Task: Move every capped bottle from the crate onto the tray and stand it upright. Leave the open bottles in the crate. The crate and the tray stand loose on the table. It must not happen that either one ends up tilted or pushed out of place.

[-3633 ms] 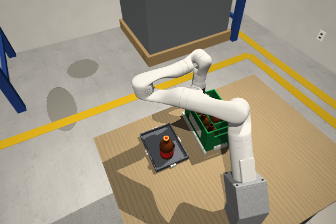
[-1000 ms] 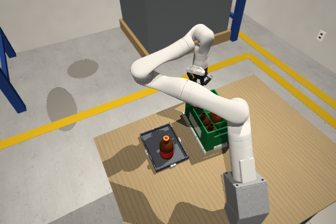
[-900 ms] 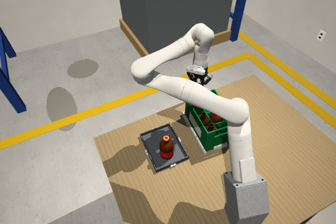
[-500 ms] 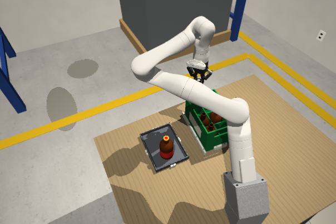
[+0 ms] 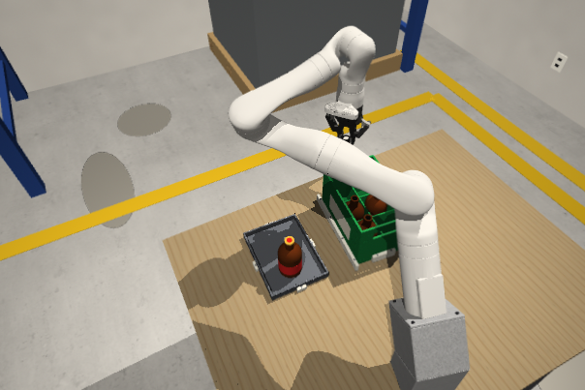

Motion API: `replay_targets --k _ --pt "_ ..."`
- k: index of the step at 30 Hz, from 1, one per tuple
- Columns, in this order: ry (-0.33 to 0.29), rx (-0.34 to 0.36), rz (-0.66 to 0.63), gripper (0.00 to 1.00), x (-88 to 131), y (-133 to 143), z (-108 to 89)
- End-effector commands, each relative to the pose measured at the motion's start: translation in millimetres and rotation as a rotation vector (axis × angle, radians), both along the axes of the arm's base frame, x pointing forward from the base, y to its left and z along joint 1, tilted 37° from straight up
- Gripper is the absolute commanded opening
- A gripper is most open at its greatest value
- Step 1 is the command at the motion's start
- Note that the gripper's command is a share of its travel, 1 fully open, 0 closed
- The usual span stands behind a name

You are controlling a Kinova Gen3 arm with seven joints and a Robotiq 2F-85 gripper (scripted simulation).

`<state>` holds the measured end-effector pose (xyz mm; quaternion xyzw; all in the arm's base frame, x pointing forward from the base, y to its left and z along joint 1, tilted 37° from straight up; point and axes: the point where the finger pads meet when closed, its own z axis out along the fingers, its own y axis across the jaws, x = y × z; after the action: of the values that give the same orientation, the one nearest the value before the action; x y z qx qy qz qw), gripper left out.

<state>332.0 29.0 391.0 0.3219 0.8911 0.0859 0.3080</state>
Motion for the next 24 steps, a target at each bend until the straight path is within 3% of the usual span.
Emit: replay_targets --k 1,18,24 --pt "-0.001 0.009 0.001 0.0 -2 1 3.4" --pt "-0.001 0.009 0.001 0.0 -28 23 -20.2" --pt "-0.004 0.013 -0.009 0.0 -27 25 -18.8"
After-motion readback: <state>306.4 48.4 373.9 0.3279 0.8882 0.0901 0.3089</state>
